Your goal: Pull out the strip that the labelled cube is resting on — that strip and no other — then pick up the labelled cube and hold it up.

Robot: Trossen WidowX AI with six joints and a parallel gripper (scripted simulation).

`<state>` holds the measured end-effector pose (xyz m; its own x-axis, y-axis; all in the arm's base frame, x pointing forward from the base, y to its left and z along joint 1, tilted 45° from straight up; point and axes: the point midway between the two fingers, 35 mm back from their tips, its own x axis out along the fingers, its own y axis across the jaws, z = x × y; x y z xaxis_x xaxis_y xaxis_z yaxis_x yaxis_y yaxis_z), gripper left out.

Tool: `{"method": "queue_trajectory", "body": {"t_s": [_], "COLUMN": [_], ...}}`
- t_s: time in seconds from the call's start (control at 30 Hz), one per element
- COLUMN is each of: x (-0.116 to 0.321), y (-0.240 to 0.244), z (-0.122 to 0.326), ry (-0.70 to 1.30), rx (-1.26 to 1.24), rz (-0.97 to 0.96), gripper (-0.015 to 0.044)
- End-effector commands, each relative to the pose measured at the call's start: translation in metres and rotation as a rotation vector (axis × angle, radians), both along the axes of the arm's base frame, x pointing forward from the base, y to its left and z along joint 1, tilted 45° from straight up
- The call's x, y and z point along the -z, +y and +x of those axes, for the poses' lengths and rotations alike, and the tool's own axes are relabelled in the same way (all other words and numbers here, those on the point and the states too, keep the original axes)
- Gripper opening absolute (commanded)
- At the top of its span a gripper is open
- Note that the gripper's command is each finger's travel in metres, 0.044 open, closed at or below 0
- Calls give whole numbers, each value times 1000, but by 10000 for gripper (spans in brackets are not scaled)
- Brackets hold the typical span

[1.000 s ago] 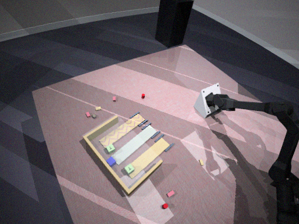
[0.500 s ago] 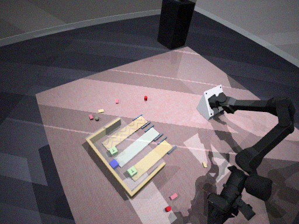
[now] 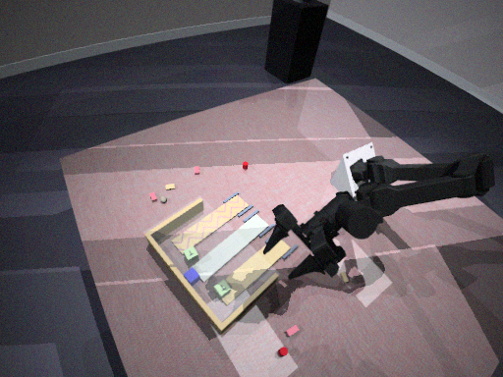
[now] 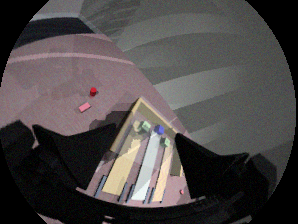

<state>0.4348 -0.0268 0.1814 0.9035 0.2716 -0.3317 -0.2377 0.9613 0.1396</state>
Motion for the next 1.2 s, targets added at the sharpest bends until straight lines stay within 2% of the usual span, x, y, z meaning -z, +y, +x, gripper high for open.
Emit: {"method": "queue_trajectory", "body": {"t_s": [0.0, 0.17, 0.33, 0.6, 0.8, 1.1, 1.17], "x": [29, 65, 86, 87, 98, 111, 112], "y": [-45, -93, -119, -120, -104, -46, -30], "z": [-32, -84, -132, -134, -105, -69, -66], "ry": [100, 210, 260, 261, 436, 791, 867], "rx": [69, 178, 274, 278, 171, -124, -204], "rz": [143, 380, 613, 622, 580, 456, 423], "gripper": [400, 400, 400, 400, 243, 6, 0]}}
